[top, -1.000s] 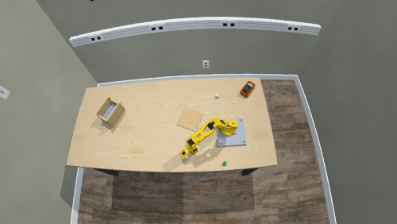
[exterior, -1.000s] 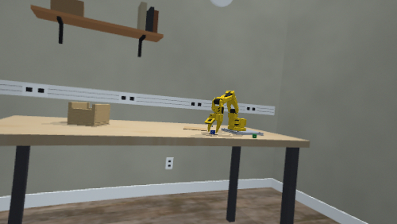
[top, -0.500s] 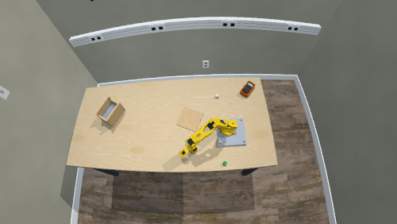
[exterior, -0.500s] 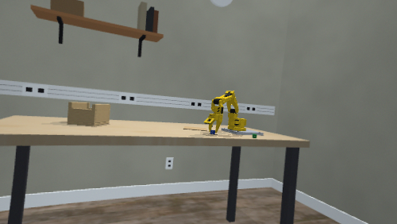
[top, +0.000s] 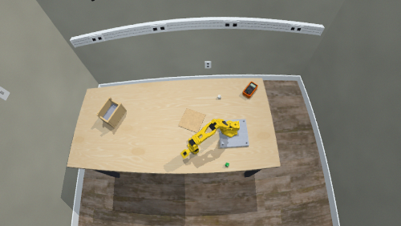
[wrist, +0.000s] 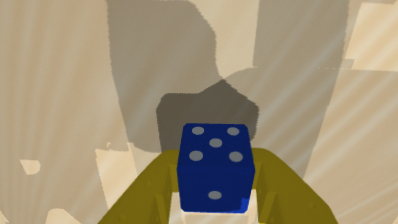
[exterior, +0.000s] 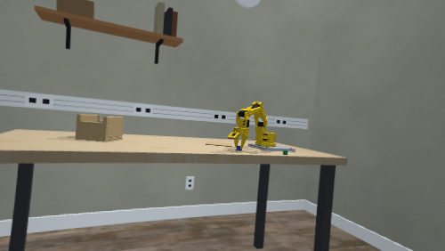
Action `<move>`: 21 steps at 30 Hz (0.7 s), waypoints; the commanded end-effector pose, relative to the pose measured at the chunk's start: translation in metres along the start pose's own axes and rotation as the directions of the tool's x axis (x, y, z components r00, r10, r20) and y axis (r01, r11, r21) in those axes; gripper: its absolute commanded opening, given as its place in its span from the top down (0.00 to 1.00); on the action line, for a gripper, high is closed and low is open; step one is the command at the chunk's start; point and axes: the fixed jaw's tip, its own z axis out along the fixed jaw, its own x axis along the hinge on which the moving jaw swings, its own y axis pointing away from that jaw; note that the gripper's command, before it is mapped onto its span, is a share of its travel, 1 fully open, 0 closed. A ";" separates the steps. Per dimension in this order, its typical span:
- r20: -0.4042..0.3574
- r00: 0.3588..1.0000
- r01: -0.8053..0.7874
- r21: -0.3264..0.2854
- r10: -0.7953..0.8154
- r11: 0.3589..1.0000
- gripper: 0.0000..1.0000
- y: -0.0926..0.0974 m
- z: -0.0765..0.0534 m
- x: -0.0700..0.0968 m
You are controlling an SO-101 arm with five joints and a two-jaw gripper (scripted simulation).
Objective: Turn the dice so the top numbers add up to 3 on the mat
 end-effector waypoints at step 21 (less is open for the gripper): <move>-0.026 1.000 0.003 0.000 -0.003 1.000 0.99 -0.002 0.006 0.005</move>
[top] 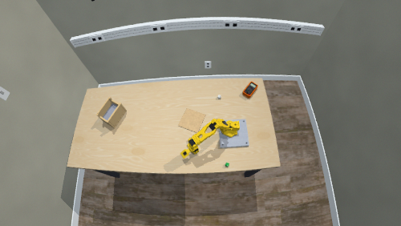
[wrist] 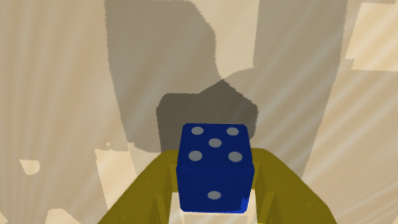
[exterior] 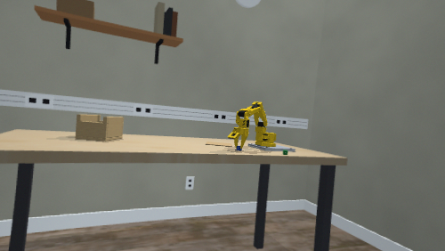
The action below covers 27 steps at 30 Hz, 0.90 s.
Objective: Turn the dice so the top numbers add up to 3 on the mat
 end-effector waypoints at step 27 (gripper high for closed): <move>-0.026 1.000 0.003 0.000 -0.003 1.000 1.00 0.001 -0.034 0.003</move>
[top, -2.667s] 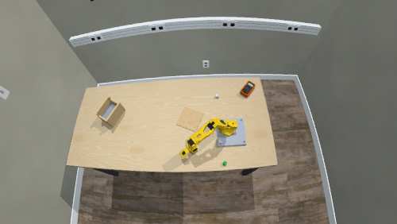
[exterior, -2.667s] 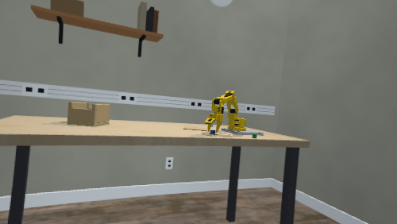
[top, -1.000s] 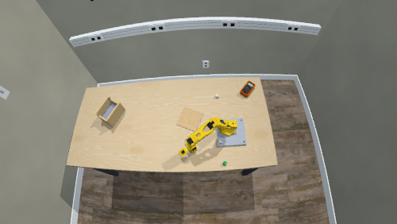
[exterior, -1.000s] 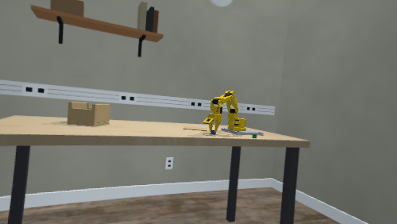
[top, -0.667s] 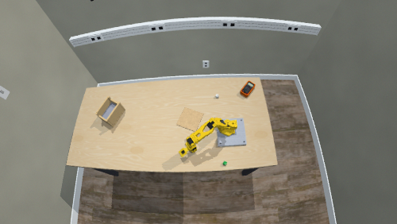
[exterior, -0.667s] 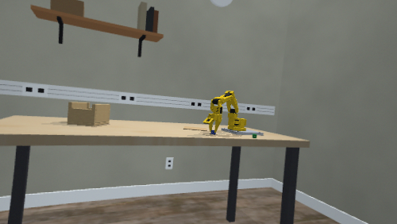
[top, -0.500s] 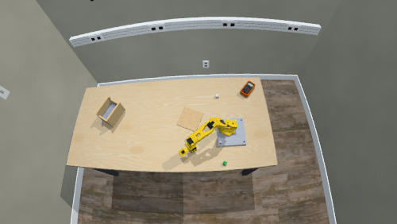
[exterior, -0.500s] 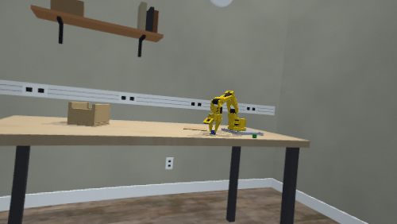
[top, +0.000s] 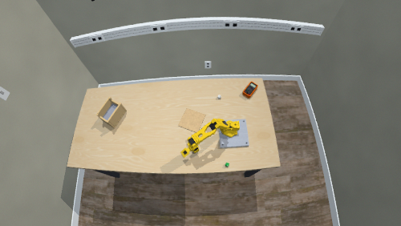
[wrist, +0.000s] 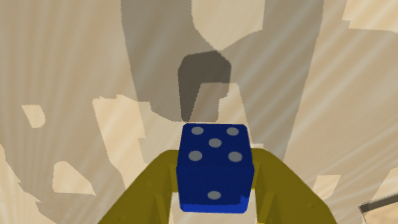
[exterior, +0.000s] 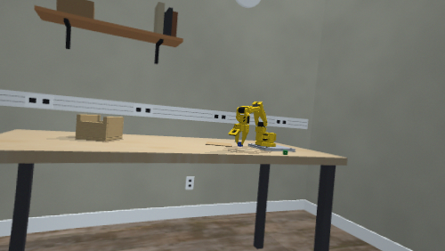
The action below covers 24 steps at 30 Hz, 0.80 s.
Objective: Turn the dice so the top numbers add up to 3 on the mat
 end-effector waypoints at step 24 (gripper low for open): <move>0.030 1.000 0.003 -0.002 -0.003 1.000 1.00 0.002 -0.026 -0.001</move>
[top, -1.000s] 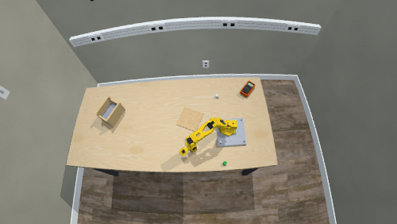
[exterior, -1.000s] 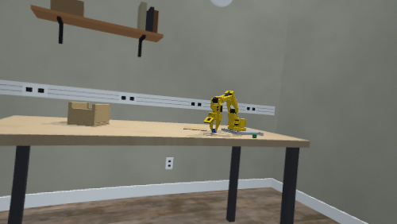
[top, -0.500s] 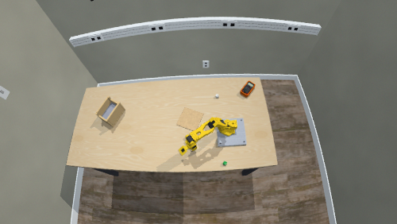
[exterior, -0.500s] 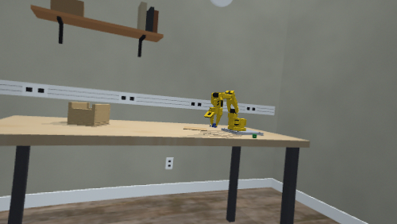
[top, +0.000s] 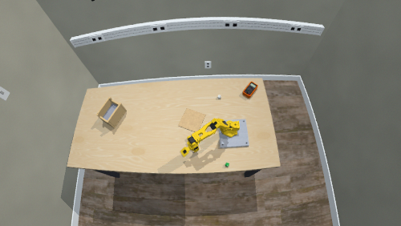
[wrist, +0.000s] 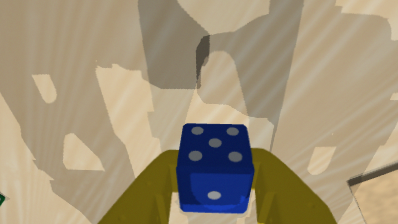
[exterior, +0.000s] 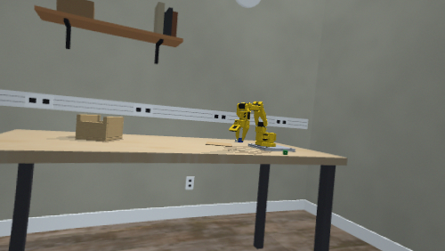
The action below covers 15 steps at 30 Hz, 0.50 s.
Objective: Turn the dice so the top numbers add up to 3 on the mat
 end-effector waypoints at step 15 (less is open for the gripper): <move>0.031 0.997 -0.068 -0.005 0.068 0.998 1.00 -0.015 -0.007 -0.005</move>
